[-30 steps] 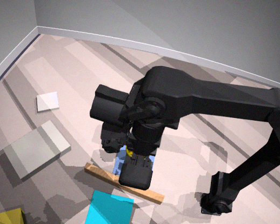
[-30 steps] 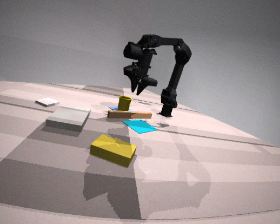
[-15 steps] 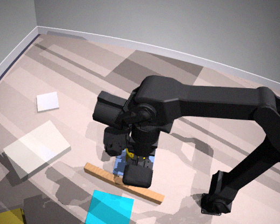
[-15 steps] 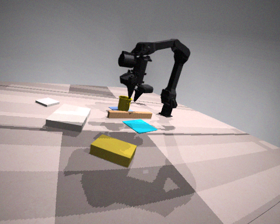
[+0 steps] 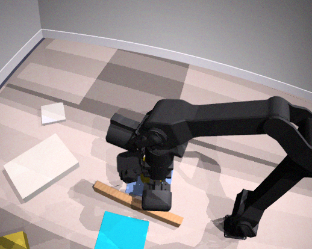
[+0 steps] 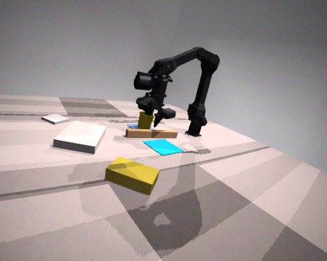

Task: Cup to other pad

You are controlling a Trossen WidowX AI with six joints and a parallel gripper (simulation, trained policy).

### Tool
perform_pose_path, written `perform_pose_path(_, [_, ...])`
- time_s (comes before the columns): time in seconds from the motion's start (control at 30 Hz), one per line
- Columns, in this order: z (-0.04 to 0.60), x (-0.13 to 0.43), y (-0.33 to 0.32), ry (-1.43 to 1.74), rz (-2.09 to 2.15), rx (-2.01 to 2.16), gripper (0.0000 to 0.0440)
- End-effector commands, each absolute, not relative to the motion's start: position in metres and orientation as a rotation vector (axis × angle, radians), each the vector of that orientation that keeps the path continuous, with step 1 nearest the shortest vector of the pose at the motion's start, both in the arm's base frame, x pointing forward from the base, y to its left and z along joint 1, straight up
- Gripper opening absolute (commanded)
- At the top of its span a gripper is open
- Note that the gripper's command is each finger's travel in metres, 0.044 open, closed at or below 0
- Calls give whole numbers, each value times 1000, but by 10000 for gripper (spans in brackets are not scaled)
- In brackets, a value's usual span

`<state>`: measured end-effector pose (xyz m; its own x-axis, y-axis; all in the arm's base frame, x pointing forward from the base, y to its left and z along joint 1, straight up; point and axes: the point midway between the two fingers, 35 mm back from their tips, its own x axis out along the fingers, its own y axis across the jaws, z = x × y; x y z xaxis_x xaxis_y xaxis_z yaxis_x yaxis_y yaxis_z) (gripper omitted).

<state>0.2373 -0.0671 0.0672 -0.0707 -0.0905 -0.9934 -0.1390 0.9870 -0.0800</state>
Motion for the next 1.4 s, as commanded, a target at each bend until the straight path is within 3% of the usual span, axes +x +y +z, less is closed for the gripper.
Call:
perform_pose_path(0.0, [58, 236, -69, 1650, 82, -206, 139])
perform_pose_path(0.2, [57, 236, -71, 1647, 135, -264, 0])
perform_pose_path(0.9, [101, 253, -66, 1563, 224, -341, 24])
perform_pose_path(1.37, [124, 273, -48, 1493, 251, -389, 12])
